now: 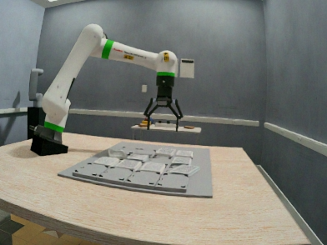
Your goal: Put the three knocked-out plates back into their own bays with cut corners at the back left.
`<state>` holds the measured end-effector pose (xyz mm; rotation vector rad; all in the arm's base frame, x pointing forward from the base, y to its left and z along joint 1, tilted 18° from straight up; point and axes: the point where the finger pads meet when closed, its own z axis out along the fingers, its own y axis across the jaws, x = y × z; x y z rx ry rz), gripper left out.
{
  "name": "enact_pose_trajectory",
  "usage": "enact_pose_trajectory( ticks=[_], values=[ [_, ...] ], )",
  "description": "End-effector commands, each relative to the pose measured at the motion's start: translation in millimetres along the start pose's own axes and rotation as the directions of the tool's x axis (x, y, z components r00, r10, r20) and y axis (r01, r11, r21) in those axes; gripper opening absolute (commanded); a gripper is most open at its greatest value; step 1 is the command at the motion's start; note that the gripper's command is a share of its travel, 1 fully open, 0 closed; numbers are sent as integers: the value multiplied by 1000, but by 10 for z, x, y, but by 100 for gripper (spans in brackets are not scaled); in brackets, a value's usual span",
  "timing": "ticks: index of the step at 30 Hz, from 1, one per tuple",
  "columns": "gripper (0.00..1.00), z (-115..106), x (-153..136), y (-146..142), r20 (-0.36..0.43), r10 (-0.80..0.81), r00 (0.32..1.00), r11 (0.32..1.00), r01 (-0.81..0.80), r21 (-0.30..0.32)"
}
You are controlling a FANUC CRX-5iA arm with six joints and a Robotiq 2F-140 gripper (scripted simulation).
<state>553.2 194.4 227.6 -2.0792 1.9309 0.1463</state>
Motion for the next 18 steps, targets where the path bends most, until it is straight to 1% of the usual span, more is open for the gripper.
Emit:
enact_pose_trajectory(
  ticks=[1, 5, 15, 18],
  values=[
    [100, -13, 0, -6, 0, 0, 1000, 1000, 0, 2],
    [100, -13, 0, -6, 0, 0, 1000, 1000, 0, 2],
    [100, -12, 400, -7, 0, 0, 1000, 1000, 0, 2],
    [100, -12, 440, -7, 0, 0, 1000, 1000, 0, 2]
  ],
)
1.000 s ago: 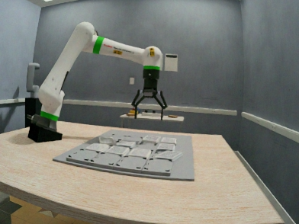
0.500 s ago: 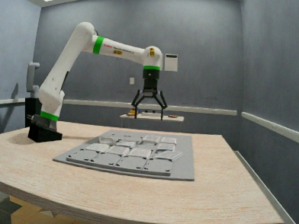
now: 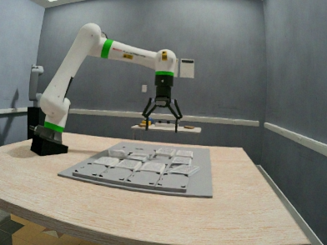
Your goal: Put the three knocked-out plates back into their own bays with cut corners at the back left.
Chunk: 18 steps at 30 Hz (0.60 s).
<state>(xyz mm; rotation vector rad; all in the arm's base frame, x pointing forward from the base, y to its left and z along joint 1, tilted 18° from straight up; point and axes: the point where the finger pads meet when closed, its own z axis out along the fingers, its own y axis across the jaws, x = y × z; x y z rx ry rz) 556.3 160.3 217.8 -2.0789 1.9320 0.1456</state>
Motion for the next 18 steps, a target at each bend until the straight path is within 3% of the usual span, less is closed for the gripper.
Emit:
enact_pose_trajectory(
  ticks=[1, 18],
  values=[
    [100, -12, 124, -8, 1, -1, 1000, 1000, 1, 2],
    [100, -11, 724, -9, 0, -1, 1000, 1000, 1, 2]
  ],
)
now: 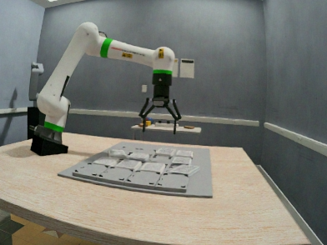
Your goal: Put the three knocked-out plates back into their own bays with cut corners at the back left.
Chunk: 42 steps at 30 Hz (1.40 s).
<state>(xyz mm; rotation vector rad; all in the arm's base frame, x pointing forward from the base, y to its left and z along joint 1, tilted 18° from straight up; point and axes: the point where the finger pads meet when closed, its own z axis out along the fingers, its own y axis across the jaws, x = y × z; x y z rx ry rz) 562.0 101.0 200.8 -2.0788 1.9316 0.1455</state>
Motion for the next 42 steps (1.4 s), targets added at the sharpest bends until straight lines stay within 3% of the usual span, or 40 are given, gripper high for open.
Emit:
enact_pose_trajectory(
  ticks=[1, 42],
  values=[
    [100, -12, 145, -8, 0, -1, 1000, 1000, 1, 2],
    [100, -11, 1626, -8, 0, -1, 1000, 1000, 1, 2]
  ],
)
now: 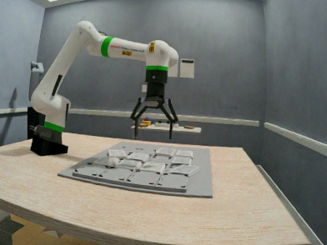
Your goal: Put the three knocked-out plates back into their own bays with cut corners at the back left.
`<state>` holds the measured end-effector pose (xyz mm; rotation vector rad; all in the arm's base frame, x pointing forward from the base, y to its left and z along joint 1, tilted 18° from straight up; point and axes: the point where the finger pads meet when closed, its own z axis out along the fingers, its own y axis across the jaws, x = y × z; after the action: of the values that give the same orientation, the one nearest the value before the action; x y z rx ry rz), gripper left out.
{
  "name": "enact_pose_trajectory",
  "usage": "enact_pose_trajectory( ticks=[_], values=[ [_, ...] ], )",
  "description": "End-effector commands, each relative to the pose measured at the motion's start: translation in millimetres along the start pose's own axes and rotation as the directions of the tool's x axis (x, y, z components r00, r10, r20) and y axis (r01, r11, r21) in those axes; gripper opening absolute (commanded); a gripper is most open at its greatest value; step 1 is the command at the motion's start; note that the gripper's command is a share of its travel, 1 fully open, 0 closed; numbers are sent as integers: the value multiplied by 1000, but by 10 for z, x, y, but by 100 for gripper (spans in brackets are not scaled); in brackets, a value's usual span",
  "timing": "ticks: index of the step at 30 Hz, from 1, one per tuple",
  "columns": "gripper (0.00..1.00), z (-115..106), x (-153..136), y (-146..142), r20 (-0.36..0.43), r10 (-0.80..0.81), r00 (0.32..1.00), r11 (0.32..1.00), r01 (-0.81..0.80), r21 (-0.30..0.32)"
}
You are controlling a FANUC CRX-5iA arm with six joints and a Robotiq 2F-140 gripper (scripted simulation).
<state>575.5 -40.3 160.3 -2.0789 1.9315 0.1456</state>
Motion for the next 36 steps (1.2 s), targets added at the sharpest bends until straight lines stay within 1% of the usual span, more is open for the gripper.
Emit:
enact_pose_trajectory(
  ticks=[1, 5, 7, 19, 36],
  values=[
    [100, -12, 190, -8, 0, -1, 1000, 1000, 1, 2],
    [100, -12, 350, -8, 0, -1, 1000, 1000, 1, 2],
    [100, -12, 350, -8, 0, -1, 1000, 1000, 1, 2],
    [100, -12, 830, -8, -1, -1, 1000, 1000, 1, 2],
    [100, -12, 830, -8, -1, -1, 1000, 1000, 1, 2]
  ],
)
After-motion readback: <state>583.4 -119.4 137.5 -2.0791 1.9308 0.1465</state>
